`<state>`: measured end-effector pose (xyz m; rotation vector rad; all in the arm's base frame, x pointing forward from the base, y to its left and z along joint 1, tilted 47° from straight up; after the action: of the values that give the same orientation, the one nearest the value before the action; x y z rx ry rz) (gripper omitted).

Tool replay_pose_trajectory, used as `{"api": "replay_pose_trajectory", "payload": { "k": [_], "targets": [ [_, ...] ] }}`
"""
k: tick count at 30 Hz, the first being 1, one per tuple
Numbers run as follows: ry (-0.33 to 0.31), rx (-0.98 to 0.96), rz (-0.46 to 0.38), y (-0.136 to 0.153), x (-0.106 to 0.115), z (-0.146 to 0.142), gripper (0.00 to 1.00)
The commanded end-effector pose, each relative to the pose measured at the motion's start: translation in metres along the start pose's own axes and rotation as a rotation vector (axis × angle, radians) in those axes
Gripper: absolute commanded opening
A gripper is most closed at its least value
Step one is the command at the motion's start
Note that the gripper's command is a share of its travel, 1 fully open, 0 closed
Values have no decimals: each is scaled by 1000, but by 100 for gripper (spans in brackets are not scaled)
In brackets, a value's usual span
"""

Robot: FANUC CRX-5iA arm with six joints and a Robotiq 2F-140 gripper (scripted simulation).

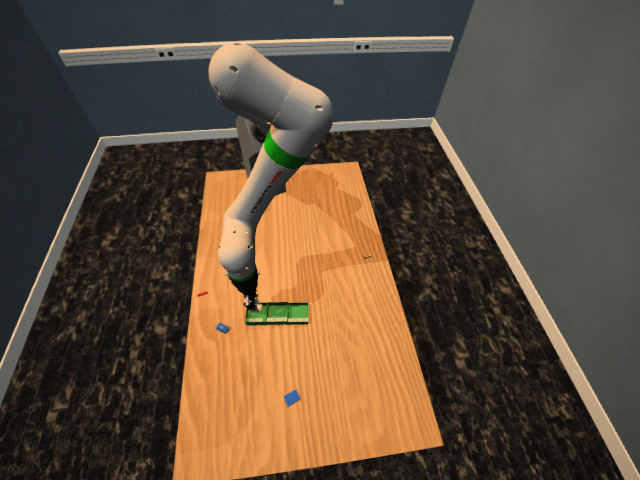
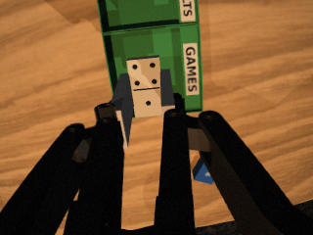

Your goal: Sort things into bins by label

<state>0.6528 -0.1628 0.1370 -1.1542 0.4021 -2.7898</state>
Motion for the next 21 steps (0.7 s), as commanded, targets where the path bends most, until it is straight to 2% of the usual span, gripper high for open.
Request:
{"api": "replay_pose_trajectory", "payload": {
  "k": [1,21],
  "targets": [
    [0,0,0,0,-2,0,21],
    [0,0,0,0,-38,0,21]
  ]
}}
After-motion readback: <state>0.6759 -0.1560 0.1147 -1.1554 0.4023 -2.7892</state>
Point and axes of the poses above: the point where the finger pads meet when closed, its own x axis back along the fingers, its own z axis across the jaws, y = z × x, the point moved 5 cm from there along x, back along the fingers, and after that the axes turned 5 degrees about x, right-handed, at the moved point
